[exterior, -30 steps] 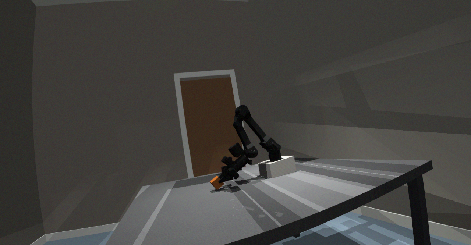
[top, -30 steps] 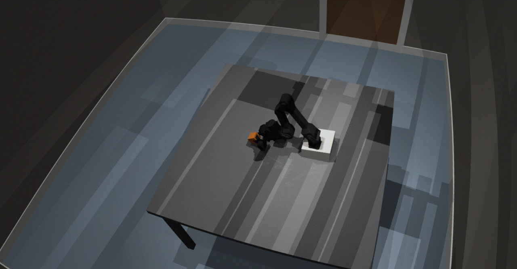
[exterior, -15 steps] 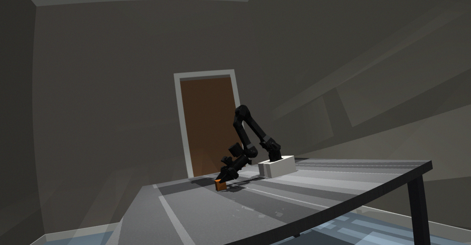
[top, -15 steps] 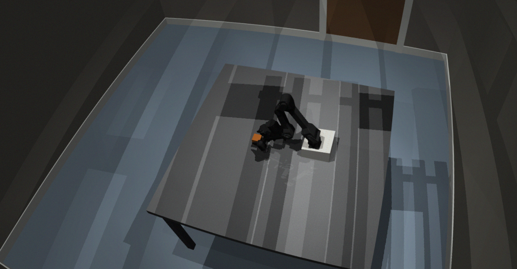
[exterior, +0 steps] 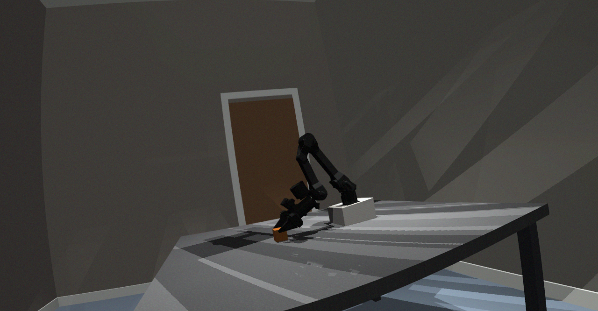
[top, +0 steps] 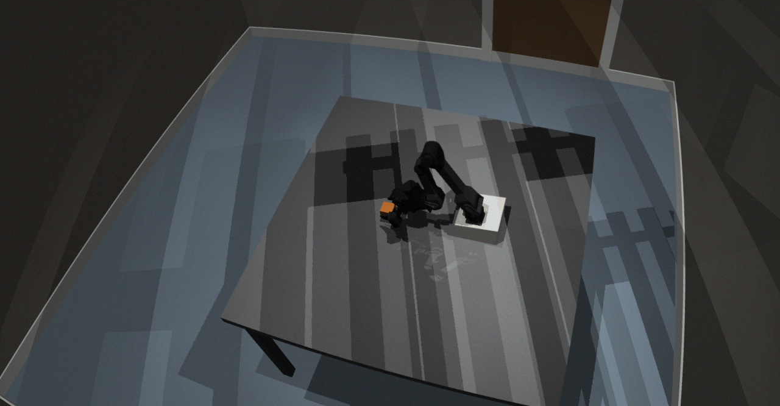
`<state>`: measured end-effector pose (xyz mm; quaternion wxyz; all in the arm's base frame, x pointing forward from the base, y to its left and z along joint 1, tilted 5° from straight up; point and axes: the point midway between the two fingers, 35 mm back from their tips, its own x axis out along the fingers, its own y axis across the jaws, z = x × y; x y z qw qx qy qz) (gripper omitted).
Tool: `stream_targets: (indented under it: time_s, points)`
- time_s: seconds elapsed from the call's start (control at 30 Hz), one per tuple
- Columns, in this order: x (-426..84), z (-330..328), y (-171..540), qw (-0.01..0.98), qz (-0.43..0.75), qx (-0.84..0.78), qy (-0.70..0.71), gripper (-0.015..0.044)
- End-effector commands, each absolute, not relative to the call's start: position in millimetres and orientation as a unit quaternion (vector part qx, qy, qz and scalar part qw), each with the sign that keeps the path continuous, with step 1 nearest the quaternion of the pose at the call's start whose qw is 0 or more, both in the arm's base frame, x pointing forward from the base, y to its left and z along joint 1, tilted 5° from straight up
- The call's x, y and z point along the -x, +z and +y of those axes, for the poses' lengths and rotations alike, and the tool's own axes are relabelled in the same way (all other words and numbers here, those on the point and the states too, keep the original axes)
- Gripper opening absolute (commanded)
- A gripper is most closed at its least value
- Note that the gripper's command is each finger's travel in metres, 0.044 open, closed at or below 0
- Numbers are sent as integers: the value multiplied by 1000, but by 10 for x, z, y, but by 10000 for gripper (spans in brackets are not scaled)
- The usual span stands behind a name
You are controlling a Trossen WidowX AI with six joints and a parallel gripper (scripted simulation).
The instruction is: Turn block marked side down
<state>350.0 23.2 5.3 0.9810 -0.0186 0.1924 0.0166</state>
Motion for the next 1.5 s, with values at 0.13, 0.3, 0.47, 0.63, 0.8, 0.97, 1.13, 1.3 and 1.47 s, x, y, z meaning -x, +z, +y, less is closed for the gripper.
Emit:
stream_targets:
  time_s: [0.13, 0.3, 0.47, 0.63, 0.8, 0.97, 1.13, 1.3, 1.47]
  points:
    - [-3496, 236, 50, 981, 193, 21, 18, 440]
    - [-3496, 236, 50, 981, 193, 21, 18, 440]
    - [-3587, 251, 46, 972, 234, 21, 18, 440]
    - [-3647, 268, 178, 949, 314, 22, 17, 440]
    - [-3519, 261, 451, 922, 385, 20, 15, 440]
    - [-3374, 256, 714, 908, 419, 21, 13, 440]
    - [-3246, 247, 739, 894, 448, 25, 12, 440]
    - [-3246, 247, 739, 894, 448, 25, 12, 440]
    - [-3246, 247, 739, 894, 448, 25, 12, 440]
